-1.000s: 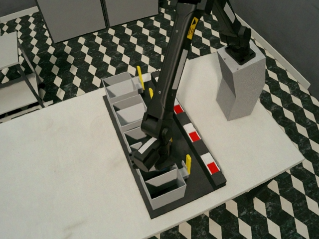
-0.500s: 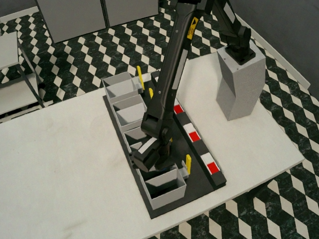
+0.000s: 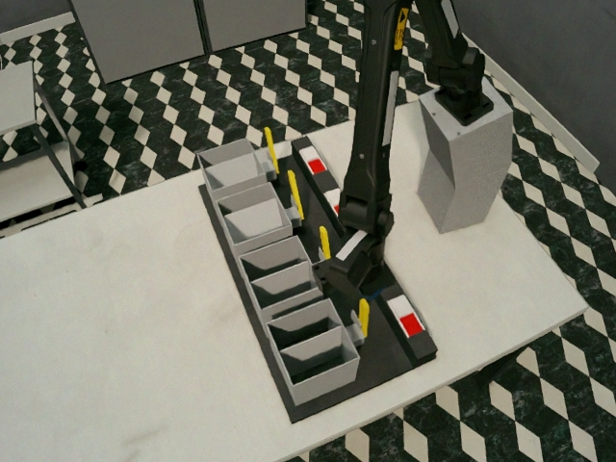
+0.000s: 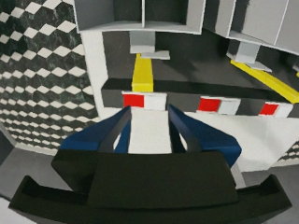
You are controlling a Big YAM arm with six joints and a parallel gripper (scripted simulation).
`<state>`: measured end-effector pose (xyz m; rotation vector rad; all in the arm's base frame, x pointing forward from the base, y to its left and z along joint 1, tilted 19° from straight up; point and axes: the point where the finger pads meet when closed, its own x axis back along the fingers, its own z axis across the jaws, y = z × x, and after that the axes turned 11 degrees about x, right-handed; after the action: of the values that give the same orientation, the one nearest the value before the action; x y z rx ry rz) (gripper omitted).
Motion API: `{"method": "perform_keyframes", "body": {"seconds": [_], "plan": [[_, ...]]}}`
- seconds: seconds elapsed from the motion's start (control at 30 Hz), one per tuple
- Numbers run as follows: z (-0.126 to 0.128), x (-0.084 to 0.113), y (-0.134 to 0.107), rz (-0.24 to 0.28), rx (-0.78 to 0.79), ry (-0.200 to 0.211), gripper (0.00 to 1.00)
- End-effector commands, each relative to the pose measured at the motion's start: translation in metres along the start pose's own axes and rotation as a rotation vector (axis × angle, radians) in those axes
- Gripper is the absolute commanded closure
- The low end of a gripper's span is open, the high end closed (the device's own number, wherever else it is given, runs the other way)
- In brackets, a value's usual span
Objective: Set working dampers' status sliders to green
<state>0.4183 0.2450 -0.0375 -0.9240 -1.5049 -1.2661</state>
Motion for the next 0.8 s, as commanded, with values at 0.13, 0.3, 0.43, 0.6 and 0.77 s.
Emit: {"method": "perform_keyframes", "body": {"seconds": [0.13,0.3,0.43,0.6,0.77], "plan": [[0.006,0.024,0.041,-0.118,-0.054,0.044,0.64],[0.012,0.011,0.014,-0.066,-0.013,0.031,0.64],[0.004,0.010,0.019,-0.066,-0.030,0.026,0.64],[0.005,0.008,0.019,-0.065,-0.029,0.026,0.64],[0.005,0.002,0.018,-0.062,-0.029,0.024,0.64]]}}
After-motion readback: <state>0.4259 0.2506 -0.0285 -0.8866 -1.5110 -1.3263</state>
